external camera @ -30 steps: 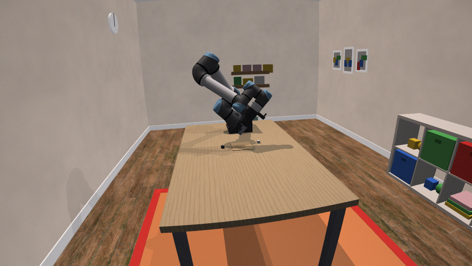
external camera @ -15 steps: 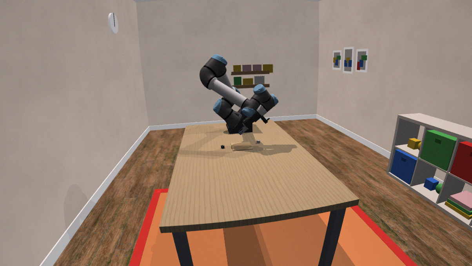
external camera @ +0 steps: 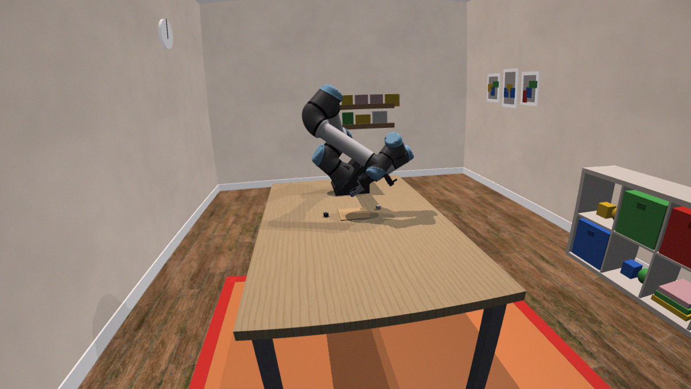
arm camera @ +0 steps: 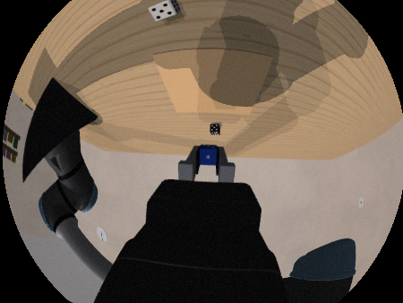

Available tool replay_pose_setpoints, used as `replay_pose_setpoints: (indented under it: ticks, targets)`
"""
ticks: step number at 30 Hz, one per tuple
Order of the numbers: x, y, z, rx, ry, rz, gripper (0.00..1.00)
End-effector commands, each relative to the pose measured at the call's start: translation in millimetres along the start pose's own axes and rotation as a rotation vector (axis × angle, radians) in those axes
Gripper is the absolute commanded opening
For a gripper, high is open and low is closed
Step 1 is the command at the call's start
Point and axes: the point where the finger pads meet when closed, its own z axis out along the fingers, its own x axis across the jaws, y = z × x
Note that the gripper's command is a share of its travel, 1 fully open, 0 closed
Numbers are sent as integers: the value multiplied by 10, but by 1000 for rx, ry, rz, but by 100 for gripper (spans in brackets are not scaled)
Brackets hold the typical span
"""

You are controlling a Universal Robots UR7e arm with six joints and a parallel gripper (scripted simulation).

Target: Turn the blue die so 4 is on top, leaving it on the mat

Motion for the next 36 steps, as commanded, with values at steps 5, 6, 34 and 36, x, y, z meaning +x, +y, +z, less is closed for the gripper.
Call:
replay_pose_setpoints:
  ticks: [5,6,34,36]
  targets:
    - [-1,22,7,-28,-2,8,40]
    - [-1,21,8,-28,-2,8,40]
    - [8,-592,359,-28,-3,8,40]
    - [8,-614,372,-28,-3,8,40]
